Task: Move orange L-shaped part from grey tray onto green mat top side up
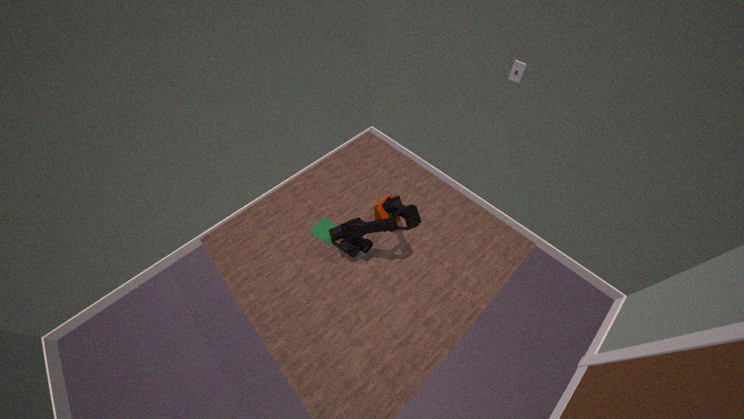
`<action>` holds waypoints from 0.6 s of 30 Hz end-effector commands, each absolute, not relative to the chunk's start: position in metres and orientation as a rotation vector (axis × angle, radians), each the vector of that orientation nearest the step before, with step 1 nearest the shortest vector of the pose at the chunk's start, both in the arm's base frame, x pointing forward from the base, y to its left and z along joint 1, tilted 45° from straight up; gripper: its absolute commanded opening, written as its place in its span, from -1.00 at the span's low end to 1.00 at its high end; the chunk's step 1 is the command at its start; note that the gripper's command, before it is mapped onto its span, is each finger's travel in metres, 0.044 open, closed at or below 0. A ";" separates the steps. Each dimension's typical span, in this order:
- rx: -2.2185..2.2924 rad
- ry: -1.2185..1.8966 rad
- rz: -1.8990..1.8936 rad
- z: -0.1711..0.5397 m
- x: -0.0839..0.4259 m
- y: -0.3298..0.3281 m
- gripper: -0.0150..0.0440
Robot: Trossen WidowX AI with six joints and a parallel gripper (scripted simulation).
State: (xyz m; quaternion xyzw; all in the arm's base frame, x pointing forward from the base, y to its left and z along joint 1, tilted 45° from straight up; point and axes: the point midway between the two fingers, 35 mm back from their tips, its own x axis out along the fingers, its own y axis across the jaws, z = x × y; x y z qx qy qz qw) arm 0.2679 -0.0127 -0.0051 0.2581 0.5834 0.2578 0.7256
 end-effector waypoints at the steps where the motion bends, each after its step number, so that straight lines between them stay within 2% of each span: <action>1: 0.583 1.297 0.571 -0.012 0.266 -0.005 0.12; 18: 0.585 1.297 0.573 -0.026 0.269 0.010 0.12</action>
